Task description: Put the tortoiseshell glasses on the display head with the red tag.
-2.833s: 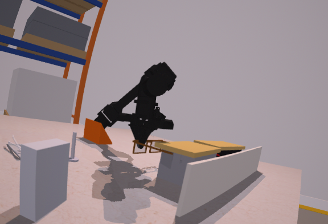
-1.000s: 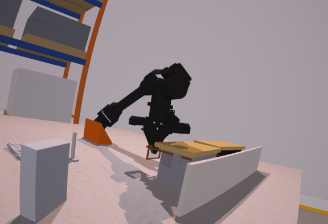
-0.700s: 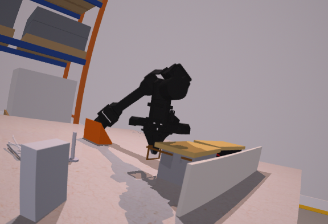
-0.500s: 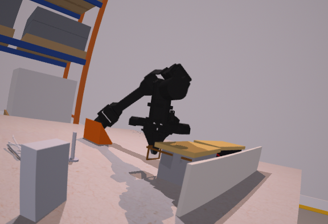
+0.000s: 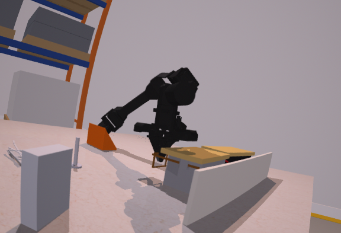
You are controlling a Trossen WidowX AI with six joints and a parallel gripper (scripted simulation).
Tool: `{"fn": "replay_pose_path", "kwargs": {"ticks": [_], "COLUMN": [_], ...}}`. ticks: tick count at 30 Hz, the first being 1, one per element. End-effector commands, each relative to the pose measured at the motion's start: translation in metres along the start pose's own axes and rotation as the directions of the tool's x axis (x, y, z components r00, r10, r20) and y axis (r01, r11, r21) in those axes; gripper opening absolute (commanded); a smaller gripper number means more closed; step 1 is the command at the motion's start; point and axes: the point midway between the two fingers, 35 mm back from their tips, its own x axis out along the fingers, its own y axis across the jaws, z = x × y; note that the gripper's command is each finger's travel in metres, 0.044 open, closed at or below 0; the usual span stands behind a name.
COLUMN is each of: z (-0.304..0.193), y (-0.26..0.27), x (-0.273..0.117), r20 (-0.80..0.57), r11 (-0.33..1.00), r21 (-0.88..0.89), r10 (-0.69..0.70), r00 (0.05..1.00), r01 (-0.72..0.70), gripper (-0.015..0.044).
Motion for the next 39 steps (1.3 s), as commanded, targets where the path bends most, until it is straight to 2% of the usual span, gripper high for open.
{"fn": "replay_pose_path", "kwargs": {"ticks": [1,5,14,22,26,39], "z": [0.001,0.0,0.0,0.002,0.002,0.002], "y": [0.0,0.0,0.0,-0.001,0.0,0.039], "x": [0.001,0.0,-0.001,-0.033,-0.035,-0.046], "r20": [0.004,0.0,0.0,0.0,0.0,0.0], "r11": [1.0,1.0,1.0,0.999,0.999,0.999], "r21": [0.005,0.0,0.0,0.004,0.004,0.006], "r10": [0.0,0.0,0.002,0.048,0.049,0.051], "r00": [1.0,1.0,1.0,0.999,0.999,0.999], "r01": [0.0,0.0,-0.002,-0.048,-0.049,-0.051], "gripper": [0.0,0.0105,0.0107,0.0107,0.0107,0.0107]}}
